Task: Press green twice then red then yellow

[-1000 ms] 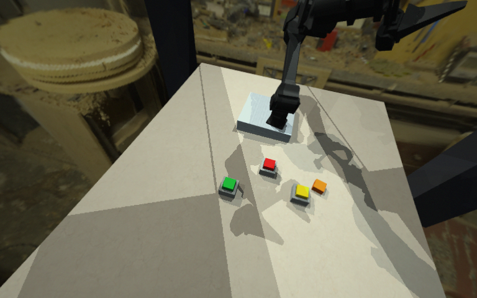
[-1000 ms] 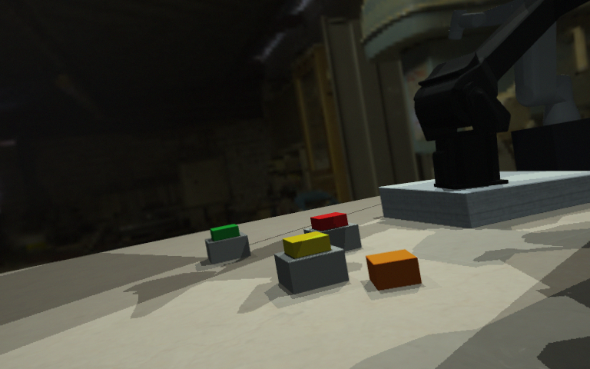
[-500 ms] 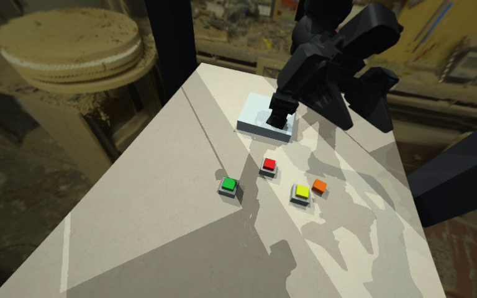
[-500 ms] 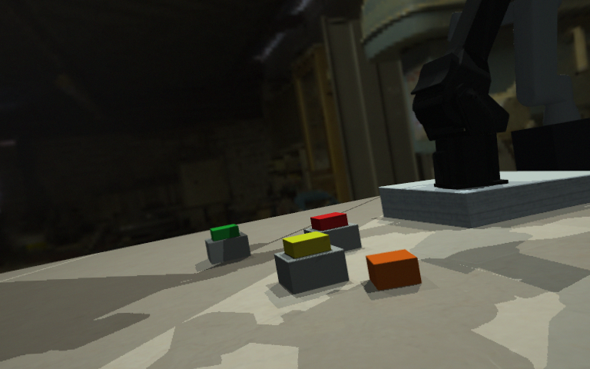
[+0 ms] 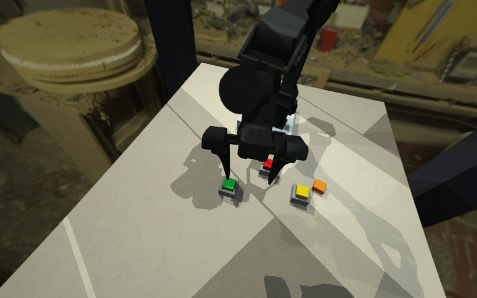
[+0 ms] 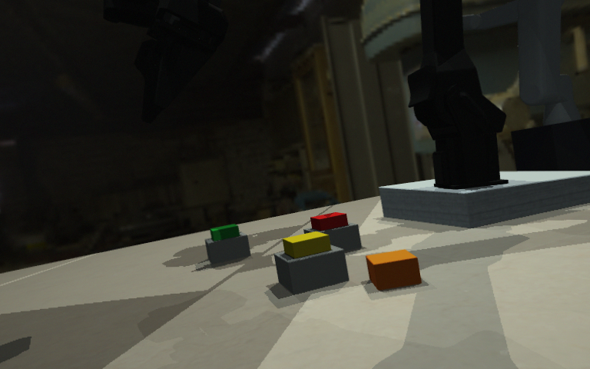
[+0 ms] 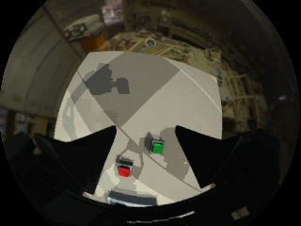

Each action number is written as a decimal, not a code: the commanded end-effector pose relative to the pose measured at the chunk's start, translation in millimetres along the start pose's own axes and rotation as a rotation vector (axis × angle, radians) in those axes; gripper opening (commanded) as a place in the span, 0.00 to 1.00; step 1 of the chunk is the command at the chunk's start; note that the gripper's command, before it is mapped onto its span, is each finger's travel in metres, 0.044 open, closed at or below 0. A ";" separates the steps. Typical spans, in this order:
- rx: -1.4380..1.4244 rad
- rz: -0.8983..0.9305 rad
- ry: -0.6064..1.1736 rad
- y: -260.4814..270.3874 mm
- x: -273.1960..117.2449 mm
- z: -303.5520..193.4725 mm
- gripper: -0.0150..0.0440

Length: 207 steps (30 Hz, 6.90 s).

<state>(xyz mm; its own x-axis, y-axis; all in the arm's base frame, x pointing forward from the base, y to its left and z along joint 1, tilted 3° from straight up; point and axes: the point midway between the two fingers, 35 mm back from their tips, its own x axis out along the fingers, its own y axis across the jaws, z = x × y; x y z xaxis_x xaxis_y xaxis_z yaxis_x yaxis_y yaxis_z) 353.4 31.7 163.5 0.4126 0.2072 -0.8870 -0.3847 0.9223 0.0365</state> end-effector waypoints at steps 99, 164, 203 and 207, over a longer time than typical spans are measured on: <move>0.187 -0.054 0.485 -44.3 95.7 -111.1 0.29; 0.190 -0.043 0.494 72.4 32.8 -174.2 0.29; 0.190 -0.043 0.494 72.6 63.0 -191.0 0.29; 0.190 -0.043 0.494 72.6 63.0 -191.0 0.29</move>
<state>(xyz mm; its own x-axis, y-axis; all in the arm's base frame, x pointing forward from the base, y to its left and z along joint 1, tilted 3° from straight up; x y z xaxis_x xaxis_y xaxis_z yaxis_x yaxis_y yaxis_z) 194.6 48.9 22.8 -0.0275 0.0279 -0.9992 -0.2064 0.9779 0.0330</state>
